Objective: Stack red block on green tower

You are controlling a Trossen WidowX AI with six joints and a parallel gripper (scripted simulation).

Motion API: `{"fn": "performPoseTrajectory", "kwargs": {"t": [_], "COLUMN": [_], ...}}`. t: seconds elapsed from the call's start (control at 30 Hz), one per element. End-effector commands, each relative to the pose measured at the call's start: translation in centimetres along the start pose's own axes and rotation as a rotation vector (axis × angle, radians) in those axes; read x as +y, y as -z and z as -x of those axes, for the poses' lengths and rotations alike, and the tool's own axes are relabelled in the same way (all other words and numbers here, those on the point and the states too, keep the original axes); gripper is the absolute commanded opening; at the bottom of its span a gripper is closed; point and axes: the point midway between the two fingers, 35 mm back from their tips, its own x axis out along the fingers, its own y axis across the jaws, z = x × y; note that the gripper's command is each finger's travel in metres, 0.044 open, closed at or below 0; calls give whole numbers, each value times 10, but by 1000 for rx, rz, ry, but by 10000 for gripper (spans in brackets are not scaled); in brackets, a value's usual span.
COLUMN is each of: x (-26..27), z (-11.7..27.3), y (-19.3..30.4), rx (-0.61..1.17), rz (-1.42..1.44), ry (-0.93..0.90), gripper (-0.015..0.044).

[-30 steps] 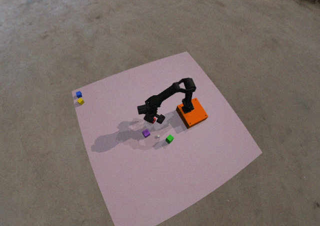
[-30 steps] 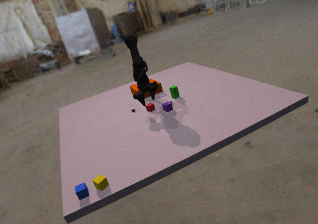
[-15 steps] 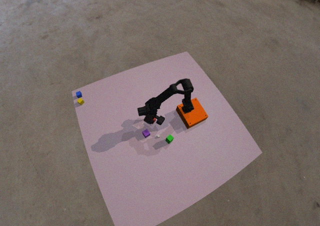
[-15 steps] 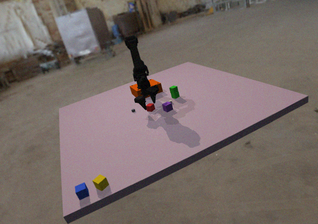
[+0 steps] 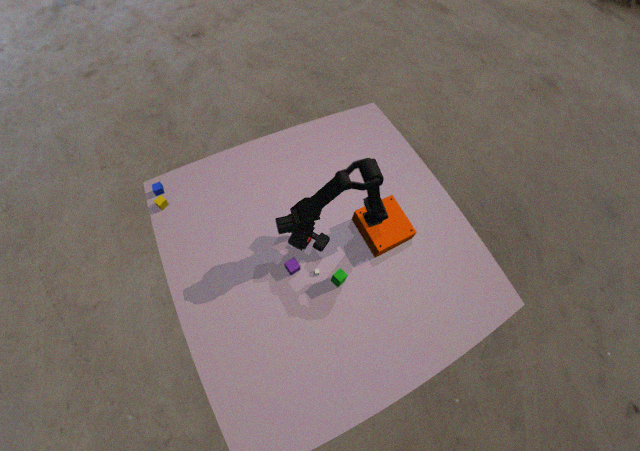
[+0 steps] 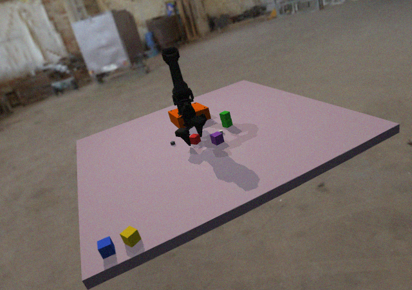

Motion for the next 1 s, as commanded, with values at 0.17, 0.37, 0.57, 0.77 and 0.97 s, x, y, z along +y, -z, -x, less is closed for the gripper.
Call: {"fn": "performPoseTrajectory", "kwargs": {"t": [0.17,0.37,0.57,0.77,0.97], "x": [0,0,0,0,0], "z": [-1,-1,-1,-1,5], "y": [0,0,0,0,0], "rx": [1,1,1,1,1], "rz": [-3,-3,-3,-3,-3], "ry": [2,2,2,2,2], "gripper": [440,361,204,144,45]}}
